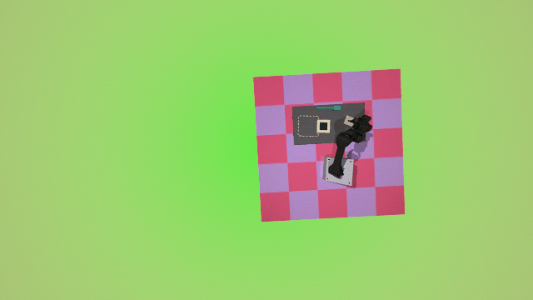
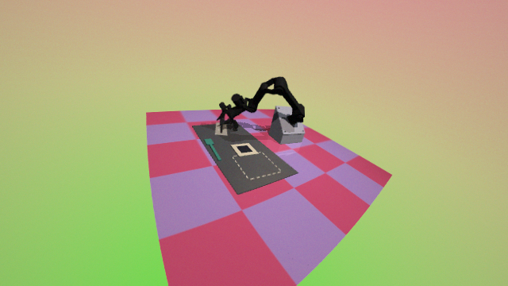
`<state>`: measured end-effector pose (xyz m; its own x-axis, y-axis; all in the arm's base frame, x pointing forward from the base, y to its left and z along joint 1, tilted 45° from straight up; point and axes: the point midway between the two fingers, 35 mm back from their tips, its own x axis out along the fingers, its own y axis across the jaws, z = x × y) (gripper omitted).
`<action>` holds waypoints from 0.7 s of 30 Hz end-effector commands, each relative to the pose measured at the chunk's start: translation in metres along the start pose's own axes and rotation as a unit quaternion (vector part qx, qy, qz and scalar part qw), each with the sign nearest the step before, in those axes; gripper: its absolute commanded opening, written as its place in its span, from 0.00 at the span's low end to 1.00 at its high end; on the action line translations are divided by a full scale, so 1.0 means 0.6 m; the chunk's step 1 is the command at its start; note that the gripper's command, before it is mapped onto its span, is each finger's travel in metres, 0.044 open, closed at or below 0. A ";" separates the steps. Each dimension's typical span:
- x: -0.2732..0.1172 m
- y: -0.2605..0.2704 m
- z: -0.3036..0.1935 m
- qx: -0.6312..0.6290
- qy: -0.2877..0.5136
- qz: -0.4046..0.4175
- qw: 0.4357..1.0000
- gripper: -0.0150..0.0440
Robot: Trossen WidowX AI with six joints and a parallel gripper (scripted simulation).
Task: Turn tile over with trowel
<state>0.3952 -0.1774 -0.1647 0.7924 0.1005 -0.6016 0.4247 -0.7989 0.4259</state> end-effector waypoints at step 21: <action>-0.063 0.077 0.001 -0.001 -0.001 0.001 1.000 0.25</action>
<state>0.3868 -0.1990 -0.1425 0.7804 0.1162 -0.6144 0.4383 -0.8025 0.4049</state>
